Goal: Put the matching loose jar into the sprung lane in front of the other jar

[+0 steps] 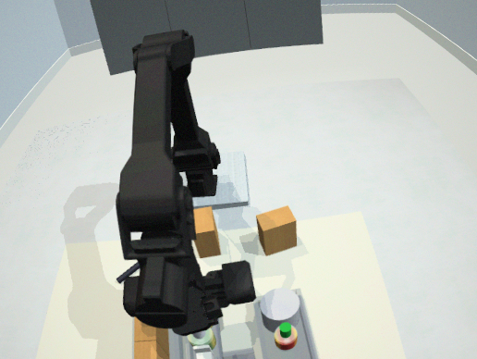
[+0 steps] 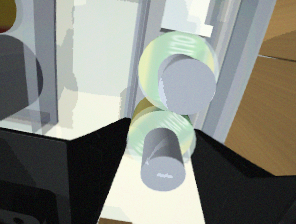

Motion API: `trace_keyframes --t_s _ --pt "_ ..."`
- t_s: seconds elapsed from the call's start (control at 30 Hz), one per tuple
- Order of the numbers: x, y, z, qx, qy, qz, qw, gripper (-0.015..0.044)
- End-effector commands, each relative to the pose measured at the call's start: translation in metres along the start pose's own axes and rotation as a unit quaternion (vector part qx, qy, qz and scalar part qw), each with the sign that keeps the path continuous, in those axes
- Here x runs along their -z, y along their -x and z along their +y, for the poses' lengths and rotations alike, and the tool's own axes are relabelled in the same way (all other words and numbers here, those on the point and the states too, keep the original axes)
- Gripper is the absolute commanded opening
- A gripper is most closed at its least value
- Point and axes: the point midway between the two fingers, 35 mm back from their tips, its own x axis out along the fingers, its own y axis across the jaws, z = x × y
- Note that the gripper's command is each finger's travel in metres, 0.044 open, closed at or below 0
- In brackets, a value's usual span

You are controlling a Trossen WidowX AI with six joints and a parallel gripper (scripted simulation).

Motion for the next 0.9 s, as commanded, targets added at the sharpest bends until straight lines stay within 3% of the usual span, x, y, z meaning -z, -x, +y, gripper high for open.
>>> trace_keyframes --t_s 0.0,0.8,0.87 --pt "-0.0006 0.0003 -0.0004 0.001 -0.002 -0.004 1.0 0.0" --pt "0.0033 -0.0001 0.0001 0.001 -0.002 -0.003 1.0 0.0" --pt "0.0024 -0.0001 0.0001 0.001 -0.002 -0.003 1.0 0.0053"
